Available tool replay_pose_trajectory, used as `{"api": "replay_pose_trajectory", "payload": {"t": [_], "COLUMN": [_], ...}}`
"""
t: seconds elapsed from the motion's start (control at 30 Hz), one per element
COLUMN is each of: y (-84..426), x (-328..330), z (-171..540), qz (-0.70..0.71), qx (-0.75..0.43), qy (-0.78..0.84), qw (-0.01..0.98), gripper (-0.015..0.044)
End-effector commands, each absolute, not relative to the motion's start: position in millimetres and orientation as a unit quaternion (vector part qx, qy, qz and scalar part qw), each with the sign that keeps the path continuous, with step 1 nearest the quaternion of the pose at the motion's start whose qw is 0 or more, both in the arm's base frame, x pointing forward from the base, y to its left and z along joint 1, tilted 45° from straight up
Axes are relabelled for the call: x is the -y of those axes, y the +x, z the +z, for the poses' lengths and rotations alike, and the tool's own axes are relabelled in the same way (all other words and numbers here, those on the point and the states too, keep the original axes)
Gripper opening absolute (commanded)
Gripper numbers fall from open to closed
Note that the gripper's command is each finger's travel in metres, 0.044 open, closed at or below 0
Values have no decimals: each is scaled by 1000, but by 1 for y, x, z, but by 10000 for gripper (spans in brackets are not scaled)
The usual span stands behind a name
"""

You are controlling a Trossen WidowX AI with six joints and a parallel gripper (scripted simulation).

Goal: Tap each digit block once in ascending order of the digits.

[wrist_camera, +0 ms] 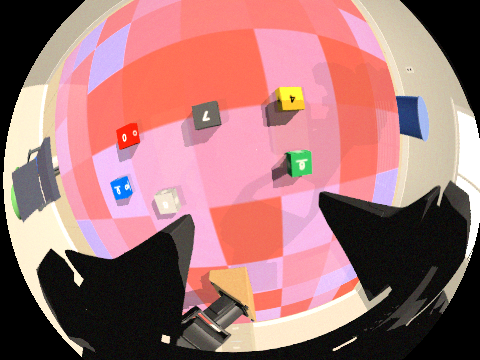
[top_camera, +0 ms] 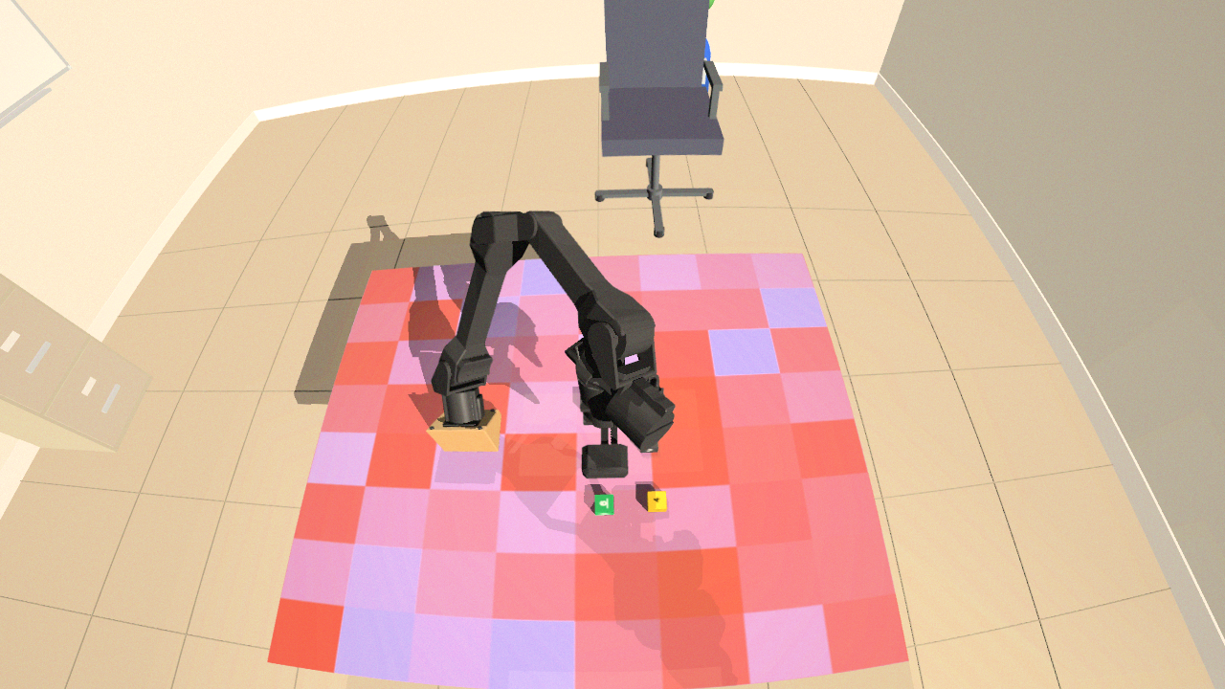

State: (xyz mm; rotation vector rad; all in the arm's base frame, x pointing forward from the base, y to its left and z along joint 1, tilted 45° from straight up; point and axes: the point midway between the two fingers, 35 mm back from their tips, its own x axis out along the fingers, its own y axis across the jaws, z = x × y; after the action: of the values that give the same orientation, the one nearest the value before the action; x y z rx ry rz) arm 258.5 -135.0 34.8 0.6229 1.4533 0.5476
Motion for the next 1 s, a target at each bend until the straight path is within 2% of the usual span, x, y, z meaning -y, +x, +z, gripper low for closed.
{"api": "replay_pose_trajectory", "payload": {"t": [0.0, 0.2, 0.97], "y": [252, 233, 233], "x": [83, 33, 33], "z": [81, 117, 117], "qz": [246, 251, 251], "qx": [-645, -644, -644], "qy": [279, 282, 282], "qw": [667, 665, 665], "gripper": [400, 400, 400]}}
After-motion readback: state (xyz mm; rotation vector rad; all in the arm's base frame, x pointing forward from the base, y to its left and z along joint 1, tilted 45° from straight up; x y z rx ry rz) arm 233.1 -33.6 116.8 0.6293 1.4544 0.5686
